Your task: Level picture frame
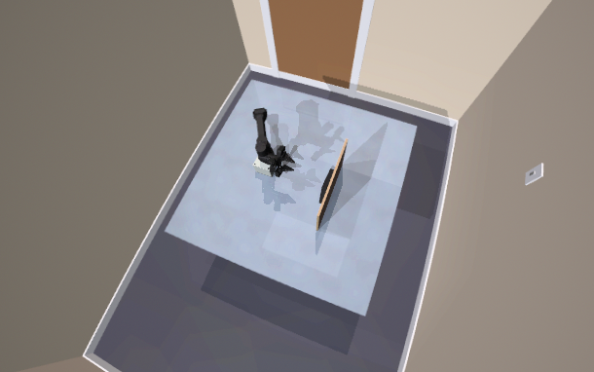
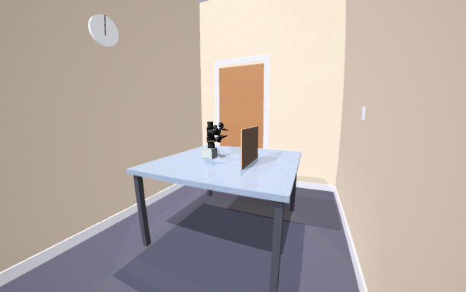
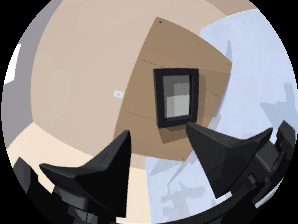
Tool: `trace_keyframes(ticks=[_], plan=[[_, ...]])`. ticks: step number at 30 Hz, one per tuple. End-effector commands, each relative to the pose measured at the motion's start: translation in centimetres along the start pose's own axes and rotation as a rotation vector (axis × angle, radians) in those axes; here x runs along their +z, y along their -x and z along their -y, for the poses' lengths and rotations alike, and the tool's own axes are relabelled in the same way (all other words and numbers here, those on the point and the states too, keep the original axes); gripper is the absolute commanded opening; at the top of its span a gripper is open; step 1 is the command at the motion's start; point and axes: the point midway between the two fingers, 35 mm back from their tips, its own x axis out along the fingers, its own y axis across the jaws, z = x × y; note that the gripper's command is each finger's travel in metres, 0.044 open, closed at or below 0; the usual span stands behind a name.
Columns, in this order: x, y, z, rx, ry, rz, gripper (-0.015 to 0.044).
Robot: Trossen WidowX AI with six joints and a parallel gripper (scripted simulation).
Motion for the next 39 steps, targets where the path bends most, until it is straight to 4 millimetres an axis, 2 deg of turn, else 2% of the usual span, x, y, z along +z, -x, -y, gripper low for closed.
trace_keyframes(ticks=[1, 11, 14, 20, 27, 39], plan=[[-0.1, 0.0, 0.0, 0.002, -0.004, -0.005, 0.026], [0.0, 0.0, 0.0, -0.001, -0.002, 0.0, 0.026], [0.4, -0.6, -0.1, -0.013, -0.024, 0.009, 0.026], [1.0, -3.6, -1.1, -0.019, -0.033, 0.012, 0.026], [0.1, -7.5, -2.2, 0.009, -0.006, -0.001, 0.026], [0.2, -7.3, -2.2, 0.01, -0.005, -0.001, 0.026]])
